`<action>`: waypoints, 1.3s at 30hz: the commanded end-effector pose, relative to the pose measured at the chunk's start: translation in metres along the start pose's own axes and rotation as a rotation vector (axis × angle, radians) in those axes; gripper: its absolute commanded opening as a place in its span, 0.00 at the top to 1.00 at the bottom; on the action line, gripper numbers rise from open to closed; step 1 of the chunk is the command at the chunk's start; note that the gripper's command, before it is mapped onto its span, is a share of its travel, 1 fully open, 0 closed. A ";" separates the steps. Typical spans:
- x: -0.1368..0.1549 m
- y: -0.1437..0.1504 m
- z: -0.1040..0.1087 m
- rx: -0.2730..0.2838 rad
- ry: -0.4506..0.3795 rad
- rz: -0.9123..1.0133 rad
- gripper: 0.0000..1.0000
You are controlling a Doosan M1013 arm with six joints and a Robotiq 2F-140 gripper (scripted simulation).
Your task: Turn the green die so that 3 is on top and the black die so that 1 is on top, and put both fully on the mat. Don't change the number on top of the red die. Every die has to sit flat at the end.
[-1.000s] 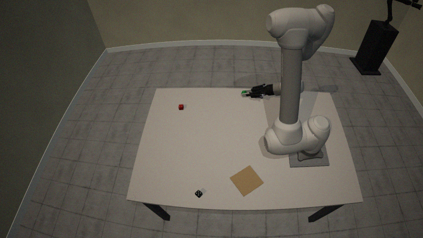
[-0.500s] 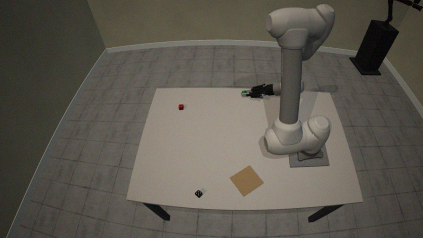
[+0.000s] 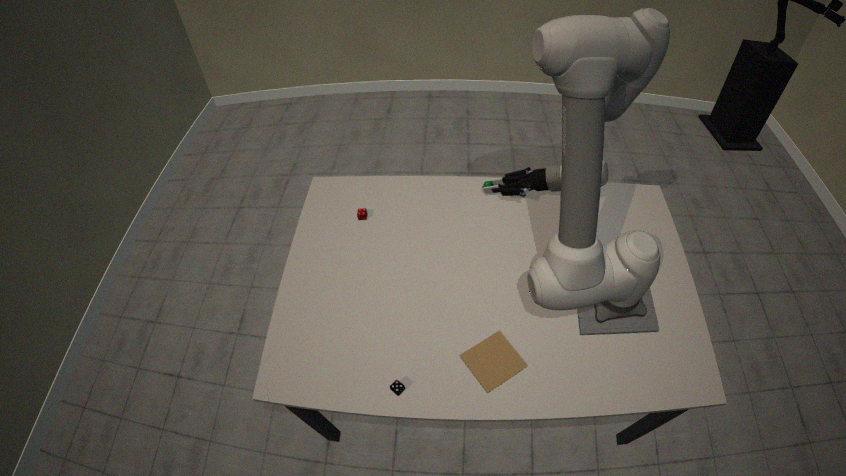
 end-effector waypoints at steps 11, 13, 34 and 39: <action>-0.003 0.000 -0.001 0.000 0.000 0.000 0.76; -0.004 0.000 -0.002 0.000 0.000 0.000 0.76; -0.010 0.000 -0.005 0.000 0.000 0.000 0.76; -0.010 0.000 -0.005 0.000 0.000 0.000 0.76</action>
Point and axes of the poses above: the point where the finger pads meet when closed, its own z axis back along the fingers, its own y axis across the jaws, x = y × z, the point moved 4 cm from there along z, back along the fingers, and after that the axes turned 1 degree about -z, right-handed, at the moved point
